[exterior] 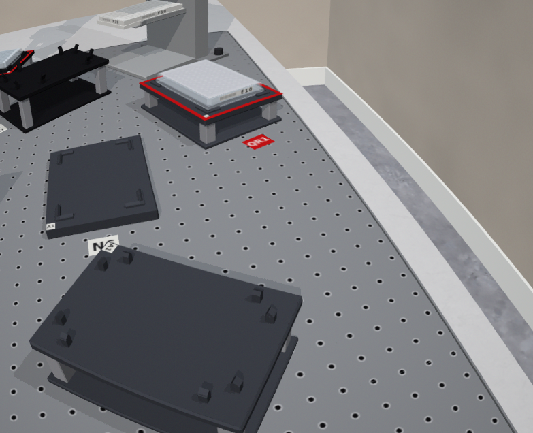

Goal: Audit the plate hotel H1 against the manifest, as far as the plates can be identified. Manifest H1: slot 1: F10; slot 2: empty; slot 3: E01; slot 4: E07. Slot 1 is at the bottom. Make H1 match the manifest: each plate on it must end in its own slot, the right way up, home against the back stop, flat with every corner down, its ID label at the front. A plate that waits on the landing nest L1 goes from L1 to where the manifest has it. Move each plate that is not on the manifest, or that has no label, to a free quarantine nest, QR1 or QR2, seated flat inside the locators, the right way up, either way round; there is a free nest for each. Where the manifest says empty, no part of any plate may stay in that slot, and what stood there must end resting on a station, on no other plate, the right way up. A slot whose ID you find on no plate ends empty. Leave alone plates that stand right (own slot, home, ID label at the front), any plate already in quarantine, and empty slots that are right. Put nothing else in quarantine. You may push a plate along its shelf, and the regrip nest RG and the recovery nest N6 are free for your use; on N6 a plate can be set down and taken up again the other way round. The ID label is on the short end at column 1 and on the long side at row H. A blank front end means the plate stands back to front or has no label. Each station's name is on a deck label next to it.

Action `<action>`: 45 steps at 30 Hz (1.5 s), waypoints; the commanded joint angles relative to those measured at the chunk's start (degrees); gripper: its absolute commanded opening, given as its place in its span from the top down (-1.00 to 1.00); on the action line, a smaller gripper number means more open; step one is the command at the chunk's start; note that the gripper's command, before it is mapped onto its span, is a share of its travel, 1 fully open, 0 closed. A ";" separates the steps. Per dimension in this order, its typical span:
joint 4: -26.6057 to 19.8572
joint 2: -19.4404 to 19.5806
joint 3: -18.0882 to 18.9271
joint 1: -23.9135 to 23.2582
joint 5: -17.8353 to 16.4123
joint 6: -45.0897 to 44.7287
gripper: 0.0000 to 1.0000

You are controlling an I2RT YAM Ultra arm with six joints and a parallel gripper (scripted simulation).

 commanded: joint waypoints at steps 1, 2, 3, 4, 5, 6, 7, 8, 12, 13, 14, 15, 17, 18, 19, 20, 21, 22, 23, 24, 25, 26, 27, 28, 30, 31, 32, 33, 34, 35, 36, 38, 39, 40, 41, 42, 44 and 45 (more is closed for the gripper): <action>-0.20 -0.40 0.47 -0.10 -0.18 -0.03 -1.00; -0.20 -0.40 0.47 -0.10 -0.18 -0.03 -1.00; -0.20 -0.40 0.47 -0.10 -0.18 -0.03 -1.00; -0.20 -0.40 0.47 -0.10 -0.18 -0.03 -1.00; -0.20 -0.40 0.47 -0.10 -0.18 -0.03 -1.00; -0.20 -0.40 0.47 -0.10 -0.18 -0.03 -1.00; -0.20 -0.40 0.47 -0.10 -0.18 -0.03 -1.00; -0.20 -0.40 0.47 -0.10 -0.18 -0.03 -1.00; -0.20 -0.40 0.47 -0.10 -0.18 -0.03 -1.00; -0.20 -0.40 0.47 -0.10 -0.18 -0.03 -1.00; -0.20 -0.40 0.47 -0.10 -0.18 -0.03 -1.00; -0.20 -0.40 0.47 -0.10 -0.18 -0.03 -1.00; -0.20 -0.40 0.47 -0.10 -0.18 -0.03 -1.00; -0.20 -0.40 0.47 -0.10 -0.18 -0.03 -1.00; -0.20 -0.40 0.47 -0.10 -0.18 -0.03 -1.00; -0.20 -0.40 0.47 -0.10 -0.18 -0.03 -1.00; -0.20 -0.40 0.47 -0.10 -0.18 -0.03 -1.00; -0.20 -0.40 0.47 -0.10 -0.18 -0.03 -1.00; -0.20 -0.40 0.47 -0.10 -0.18 -0.03 -1.00; -0.20 -0.40 0.47 -0.10 -0.18 -0.03 -1.00; -0.20 -0.40 0.47 -0.10 -0.18 -0.03 -1.00; -0.20 -0.40 0.47 -0.10 -0.18 -0.03 -1.00; -0.20 -0.40 0.47 -0.10 -0.18 -0.03 -1.00; -0.20 -0.40 0.47 -0.10 -0.18 -0.03 -1.00; -0.20 -0.40 0.47 -0.10 -0.18 -0.03 -1.00; -0.20 -0.40 0.47 -0.10 -0.18 -0.03 -1.00; -0.20 -0.40 0.47 -0.10 -0.18 -0.03 -1.00; -0.20 -0.40 0.47 -0.10 -0.18 -0.03 -1.00; -0.20 -0.40 0.47 -0.10 -0.18 -0.03 -1.00; -0.20 -0.40 0.47 -0.10 -0.18 -0.03 -1.00; -0.16 -0.60 0.30 -0.49 -0.40 -0.03 -1.00; -0.17 -0.89 -0.01 -1.24 -0.97 -0.04 -1.00; -0.19 -1.48 -0.67 -2.62 -2.16 -0.10 -1.00; -0.20 -2.40 -1.79 -4.91 -4.14 -0.27 -1.00; -0.18 -2.94 -2.71 -6.59 -5.42 -0.46 -1.00; -0.17 -3.35 -3.58 -8.20 -6.33 -0.68 -1.00; -0.18 -3.70 -4.80 -10.47 -6.80 -0.97 -1.00; -0.20 -4.07 -5.49 -11.92 -7.40 -1.16 -1.00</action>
